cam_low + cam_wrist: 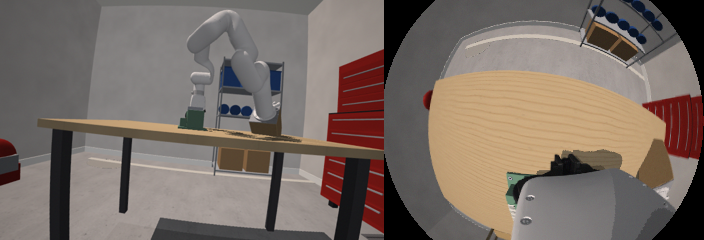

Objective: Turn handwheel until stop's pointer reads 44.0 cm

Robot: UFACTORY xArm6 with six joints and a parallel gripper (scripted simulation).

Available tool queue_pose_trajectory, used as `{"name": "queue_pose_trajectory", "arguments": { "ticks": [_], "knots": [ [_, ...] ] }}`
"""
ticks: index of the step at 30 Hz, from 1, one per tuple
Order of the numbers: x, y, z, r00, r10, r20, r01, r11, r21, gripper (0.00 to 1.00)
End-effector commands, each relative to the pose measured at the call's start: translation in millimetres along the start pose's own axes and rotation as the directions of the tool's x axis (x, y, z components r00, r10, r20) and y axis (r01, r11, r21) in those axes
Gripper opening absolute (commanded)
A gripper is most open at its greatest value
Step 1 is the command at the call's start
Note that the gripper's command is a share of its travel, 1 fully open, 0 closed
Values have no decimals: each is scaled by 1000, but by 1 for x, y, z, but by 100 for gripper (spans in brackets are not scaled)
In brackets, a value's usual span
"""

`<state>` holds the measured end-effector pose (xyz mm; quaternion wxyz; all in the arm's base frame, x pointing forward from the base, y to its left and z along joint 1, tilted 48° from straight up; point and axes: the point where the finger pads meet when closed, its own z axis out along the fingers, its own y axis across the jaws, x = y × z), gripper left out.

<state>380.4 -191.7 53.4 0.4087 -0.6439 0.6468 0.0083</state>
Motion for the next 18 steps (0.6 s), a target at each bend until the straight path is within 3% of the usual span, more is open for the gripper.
{"name": "queue_pose_trajectory", "arguments": {
  "ticks": [1,18],
  "knots": [
    [1,0,0,1000,0,-2,0,1000,1,6],
    [1,-1,2,1000,0,-2,0,1000,1,6]
  ]
}}
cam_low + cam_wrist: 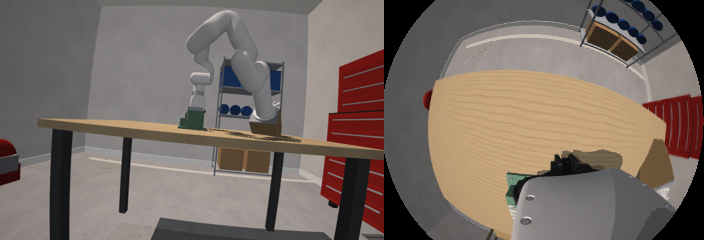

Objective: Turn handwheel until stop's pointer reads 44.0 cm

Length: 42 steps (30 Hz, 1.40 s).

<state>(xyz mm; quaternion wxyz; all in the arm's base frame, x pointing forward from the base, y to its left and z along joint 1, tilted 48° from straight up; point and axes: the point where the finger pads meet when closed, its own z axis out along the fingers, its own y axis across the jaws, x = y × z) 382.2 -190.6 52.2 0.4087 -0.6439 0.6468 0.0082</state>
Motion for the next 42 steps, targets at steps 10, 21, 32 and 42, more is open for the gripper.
{"name": "queue_pose_trajectory", "arguments": {
  "ticks": [10,21,32,42],
  "knots": [
    [1,-2,2,1000,0,-2,0,1000,1,6],
    [1,-3,5,1000,0,-2,0,1000,1,6],
    [1,-5,8,1000,0,-2,0,1000,1,6],
    [1,-8,11,1000,0,-2,0,1000,1,6]
  ]
}}
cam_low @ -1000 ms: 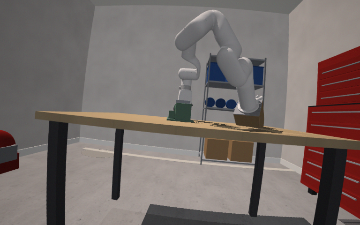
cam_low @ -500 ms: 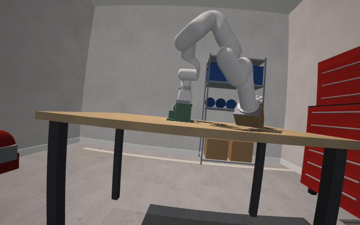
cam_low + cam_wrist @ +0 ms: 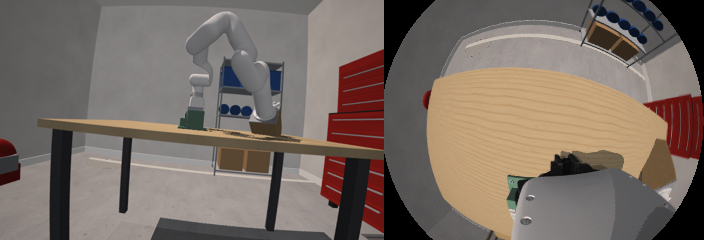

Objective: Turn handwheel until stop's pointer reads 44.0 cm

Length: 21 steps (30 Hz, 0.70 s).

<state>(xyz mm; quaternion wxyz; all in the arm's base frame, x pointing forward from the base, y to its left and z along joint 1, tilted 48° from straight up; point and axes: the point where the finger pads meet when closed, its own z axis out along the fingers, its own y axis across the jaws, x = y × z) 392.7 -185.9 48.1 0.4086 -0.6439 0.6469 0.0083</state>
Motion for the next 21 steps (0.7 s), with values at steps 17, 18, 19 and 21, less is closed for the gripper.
{"name": "queue_pose_trajectory", "arguments": {
  "ticks": [17,18,19,21],
  "knots": [
    [1,-9,7,1000,0,-2,0,1000,1,6],
    [1,-10,7,1000,0,-2,0,1000,1,6],
    [1,-10,7,1000,0,-2,0,1000,1,6],
    [1,-10,7,1000,0,-2,0,1000,1,6]
  ]
}}
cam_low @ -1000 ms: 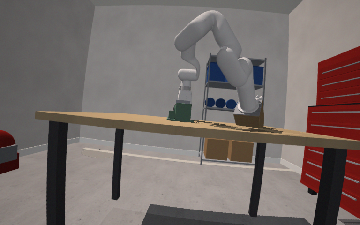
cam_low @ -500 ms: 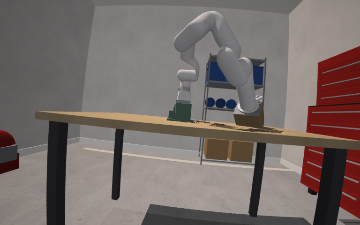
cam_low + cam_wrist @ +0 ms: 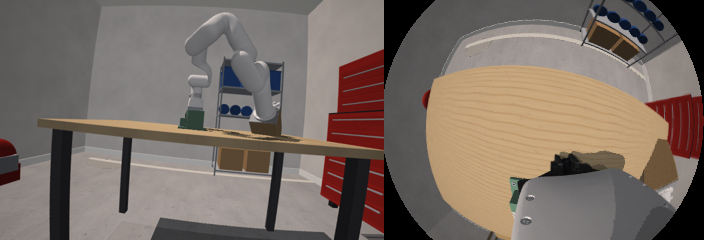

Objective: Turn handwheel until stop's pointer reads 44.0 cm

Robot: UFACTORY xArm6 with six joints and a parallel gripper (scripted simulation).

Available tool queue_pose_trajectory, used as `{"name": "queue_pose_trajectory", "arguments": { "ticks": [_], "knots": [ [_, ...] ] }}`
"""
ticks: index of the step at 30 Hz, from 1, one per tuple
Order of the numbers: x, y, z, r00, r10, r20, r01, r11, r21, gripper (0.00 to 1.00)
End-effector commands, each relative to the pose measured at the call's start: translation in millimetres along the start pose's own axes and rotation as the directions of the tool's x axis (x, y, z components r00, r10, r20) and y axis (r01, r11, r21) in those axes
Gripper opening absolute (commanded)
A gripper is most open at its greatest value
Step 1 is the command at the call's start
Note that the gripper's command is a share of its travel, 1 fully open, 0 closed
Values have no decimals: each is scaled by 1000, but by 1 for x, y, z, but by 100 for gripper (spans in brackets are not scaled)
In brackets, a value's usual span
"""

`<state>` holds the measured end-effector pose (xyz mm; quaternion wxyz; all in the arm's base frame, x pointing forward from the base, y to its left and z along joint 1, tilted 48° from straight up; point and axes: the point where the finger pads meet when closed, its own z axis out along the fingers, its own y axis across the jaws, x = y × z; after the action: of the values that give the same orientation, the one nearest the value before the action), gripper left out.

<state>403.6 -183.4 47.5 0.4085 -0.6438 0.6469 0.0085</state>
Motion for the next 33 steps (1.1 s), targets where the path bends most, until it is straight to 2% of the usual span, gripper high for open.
{"name": "queue_pose_trajectory", "arguments": {
  "ticks": [1,33],
  "knots": [
    [1,-3,0,1000,-1,-2,1,1000,1,6],
    [1,-25,3,1000,-1,-2,1,1000,1,6]
  ]
}}
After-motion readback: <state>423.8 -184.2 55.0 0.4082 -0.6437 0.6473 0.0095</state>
